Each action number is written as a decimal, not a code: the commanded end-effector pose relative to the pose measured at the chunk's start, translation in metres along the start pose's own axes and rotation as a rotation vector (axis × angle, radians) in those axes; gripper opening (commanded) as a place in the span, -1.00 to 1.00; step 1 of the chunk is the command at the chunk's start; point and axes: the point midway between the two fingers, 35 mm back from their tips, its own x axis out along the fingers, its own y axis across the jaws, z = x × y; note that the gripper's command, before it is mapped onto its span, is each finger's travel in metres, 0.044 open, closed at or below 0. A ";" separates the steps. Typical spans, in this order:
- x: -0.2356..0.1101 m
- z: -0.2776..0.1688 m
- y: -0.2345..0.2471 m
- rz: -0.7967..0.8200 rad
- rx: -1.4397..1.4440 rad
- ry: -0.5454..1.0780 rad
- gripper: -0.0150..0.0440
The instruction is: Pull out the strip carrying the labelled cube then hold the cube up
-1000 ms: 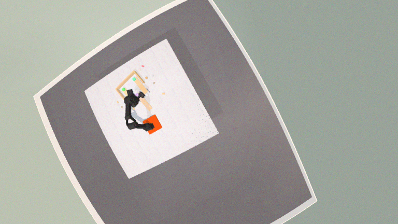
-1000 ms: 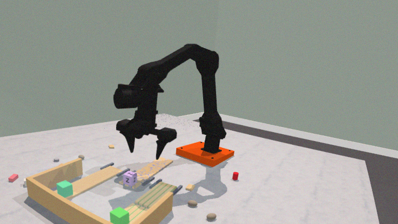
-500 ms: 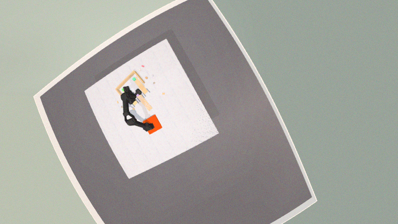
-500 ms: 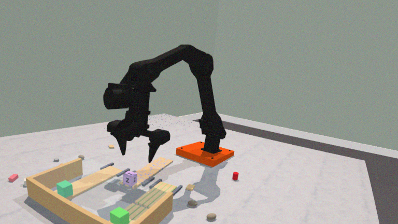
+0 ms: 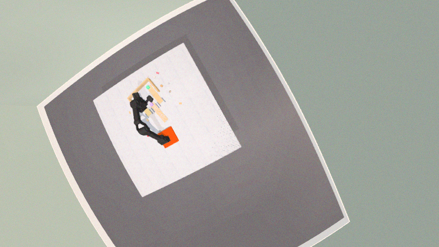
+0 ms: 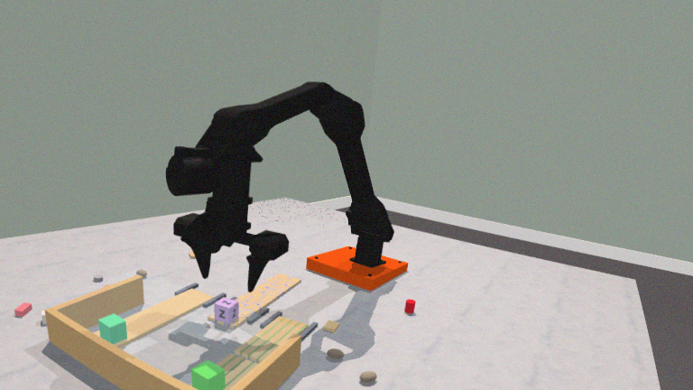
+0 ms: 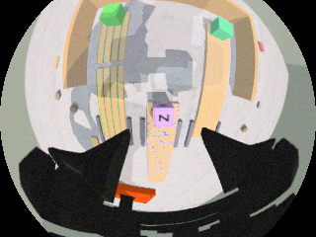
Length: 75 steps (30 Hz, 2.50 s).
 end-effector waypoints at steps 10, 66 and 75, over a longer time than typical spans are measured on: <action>0.020 0.005 0.001 0.006 0.006 0.003 0.36; 0.022 -0.036 0.016 0.006 0.004 0.007 -0.49; 0.012 -0.052 0.022 0.008 0.006 0.009 -0.49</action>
